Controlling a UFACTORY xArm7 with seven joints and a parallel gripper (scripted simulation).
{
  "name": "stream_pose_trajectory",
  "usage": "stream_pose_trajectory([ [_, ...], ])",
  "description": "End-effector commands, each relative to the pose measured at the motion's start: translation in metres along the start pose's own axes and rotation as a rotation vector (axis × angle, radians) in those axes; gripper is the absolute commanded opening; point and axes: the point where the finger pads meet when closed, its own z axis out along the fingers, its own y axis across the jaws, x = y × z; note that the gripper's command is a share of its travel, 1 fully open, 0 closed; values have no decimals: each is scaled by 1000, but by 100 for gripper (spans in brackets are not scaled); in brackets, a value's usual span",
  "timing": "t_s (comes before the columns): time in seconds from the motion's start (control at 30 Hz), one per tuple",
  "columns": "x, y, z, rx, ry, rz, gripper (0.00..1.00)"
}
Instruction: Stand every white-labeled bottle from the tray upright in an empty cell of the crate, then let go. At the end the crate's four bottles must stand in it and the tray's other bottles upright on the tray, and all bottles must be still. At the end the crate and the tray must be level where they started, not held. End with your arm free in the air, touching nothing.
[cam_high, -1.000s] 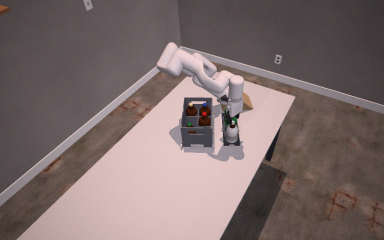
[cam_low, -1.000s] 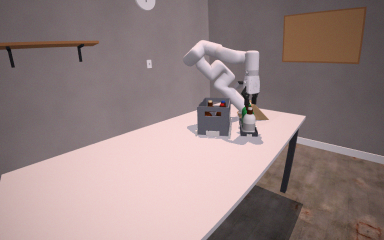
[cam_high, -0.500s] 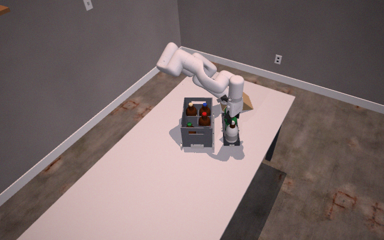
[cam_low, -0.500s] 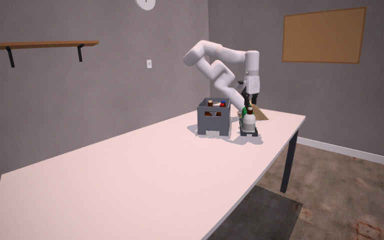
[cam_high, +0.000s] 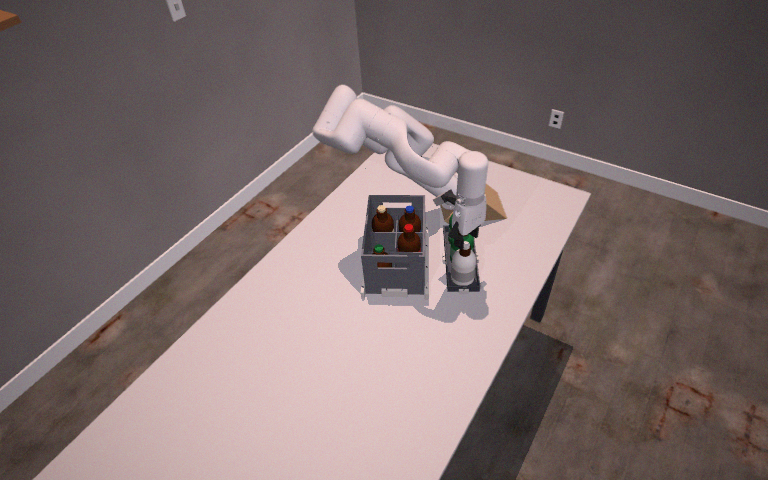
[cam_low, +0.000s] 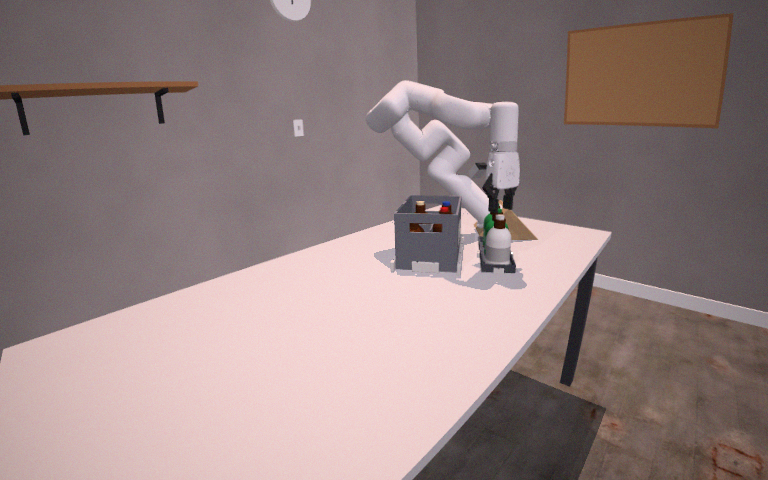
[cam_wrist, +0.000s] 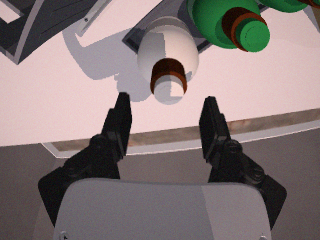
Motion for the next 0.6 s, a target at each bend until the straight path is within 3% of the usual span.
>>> stream_pose_trajectory([
  [0.0, -1, 0, 1, 1, -4, 0, 65],
  [0.57, -1, 0, 17, 1, -4, 0, 65],
])
